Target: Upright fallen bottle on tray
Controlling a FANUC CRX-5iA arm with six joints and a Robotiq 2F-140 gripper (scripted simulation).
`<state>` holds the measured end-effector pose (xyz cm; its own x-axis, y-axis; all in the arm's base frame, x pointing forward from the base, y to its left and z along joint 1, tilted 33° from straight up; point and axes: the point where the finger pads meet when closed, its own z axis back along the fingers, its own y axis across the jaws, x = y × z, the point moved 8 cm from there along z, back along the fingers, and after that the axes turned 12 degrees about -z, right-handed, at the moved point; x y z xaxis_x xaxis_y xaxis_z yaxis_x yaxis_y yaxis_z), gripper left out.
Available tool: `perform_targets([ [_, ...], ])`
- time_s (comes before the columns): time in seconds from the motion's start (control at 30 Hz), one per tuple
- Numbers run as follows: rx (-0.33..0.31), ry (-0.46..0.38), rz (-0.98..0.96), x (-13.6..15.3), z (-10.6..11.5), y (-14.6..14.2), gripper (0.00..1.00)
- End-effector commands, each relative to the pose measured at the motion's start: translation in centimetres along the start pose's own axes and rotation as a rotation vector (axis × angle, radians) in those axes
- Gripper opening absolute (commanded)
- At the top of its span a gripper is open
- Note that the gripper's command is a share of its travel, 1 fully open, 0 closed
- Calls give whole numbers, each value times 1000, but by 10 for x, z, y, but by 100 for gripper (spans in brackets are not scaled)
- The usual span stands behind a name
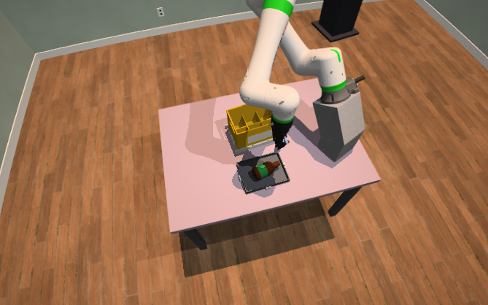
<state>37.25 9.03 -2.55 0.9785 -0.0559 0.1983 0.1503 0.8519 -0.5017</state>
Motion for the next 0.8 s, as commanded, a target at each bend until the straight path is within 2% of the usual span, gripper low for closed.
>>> perform_targets([
  [0.0, 0, 0, 0, 0, 0, 0, 0],
  [0.23, 0, 0, 0, 0, 0, 0, 0],
  [0.27, 0, 0, 0, 0, 0, 0, 38],
  [0.77, 0, 0, 0, 0, 0, 0, 38],
])
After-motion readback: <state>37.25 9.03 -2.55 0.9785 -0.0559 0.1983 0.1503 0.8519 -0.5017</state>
